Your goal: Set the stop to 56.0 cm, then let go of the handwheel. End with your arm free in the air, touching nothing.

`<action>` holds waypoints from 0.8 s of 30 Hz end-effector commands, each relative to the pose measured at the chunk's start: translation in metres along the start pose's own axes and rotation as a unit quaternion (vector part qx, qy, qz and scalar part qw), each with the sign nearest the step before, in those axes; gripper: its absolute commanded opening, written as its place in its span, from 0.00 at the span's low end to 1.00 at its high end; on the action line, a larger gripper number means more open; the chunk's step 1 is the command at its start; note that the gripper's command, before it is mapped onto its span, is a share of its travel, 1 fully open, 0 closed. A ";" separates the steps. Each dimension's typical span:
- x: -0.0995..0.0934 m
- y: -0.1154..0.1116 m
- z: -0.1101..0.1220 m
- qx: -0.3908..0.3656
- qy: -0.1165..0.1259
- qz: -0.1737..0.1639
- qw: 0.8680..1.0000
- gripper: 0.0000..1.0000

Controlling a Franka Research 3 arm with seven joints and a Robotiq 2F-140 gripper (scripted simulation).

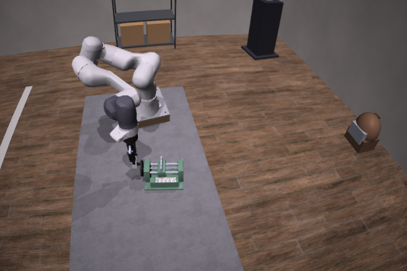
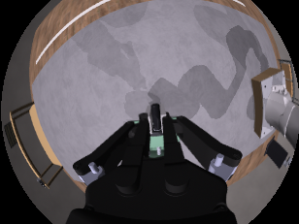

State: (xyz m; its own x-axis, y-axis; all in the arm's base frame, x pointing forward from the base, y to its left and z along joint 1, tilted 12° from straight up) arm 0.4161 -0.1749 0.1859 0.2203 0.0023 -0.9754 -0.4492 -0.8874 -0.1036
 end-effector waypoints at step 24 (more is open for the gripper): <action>0.001 0.000 0.004 -0.001 -0.005 0.001 1.000 0.33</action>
State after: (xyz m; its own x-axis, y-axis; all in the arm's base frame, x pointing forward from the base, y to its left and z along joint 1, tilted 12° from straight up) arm 0.4149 -0.1737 0.1848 0.2163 0.0030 -0.9763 -0.4478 -0.8883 -0.1020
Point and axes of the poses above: the point where the finger pads meet when closed, its own x axis out along the fingers, its own z axis across the jaws, y = z × x, the point moved 6 cm from there along -x, back along the fingers, and after that the axes turned 10 degrees about x, right-handed, at the moved point
